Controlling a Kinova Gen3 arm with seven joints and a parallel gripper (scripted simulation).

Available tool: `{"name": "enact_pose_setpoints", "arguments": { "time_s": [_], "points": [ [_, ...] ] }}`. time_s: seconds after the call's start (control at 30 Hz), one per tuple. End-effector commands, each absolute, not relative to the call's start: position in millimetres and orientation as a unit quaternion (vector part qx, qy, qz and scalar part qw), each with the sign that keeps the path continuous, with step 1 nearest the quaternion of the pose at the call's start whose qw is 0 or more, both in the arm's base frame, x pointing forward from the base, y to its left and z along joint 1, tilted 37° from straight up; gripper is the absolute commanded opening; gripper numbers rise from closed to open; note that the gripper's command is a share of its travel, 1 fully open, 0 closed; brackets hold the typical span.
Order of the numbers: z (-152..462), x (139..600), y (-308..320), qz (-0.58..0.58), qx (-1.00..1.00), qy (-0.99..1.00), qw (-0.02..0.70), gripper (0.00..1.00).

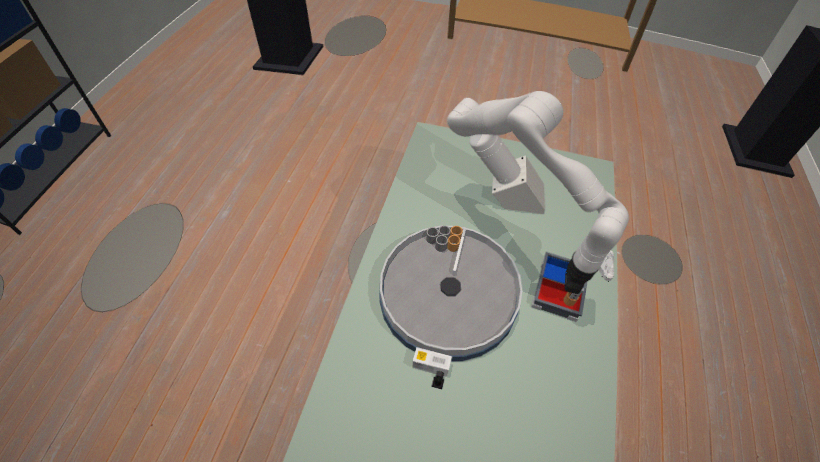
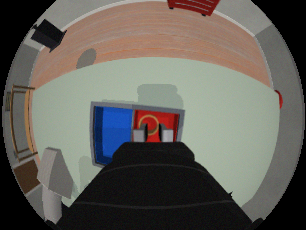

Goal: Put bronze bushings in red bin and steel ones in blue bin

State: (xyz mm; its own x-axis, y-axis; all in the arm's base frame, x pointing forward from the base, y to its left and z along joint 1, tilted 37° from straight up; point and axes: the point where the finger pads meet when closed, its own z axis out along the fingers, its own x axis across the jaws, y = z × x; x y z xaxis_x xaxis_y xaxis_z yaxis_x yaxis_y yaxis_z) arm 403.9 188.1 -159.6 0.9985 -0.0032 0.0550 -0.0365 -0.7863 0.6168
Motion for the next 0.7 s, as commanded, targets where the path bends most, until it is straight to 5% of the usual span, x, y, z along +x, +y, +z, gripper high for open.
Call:
{"name": "enact_pose_setpoints", "arguments": {
  "time_s": [0.0, 0.67],
  "points": [
    [-137, 407, 212, 0.033, 0.947, -0.009, 0.319, 0.47],
    [-89, 404, 248, 0.033, 0.947, -0.009, 0.319, 0.47]
  ]
}}
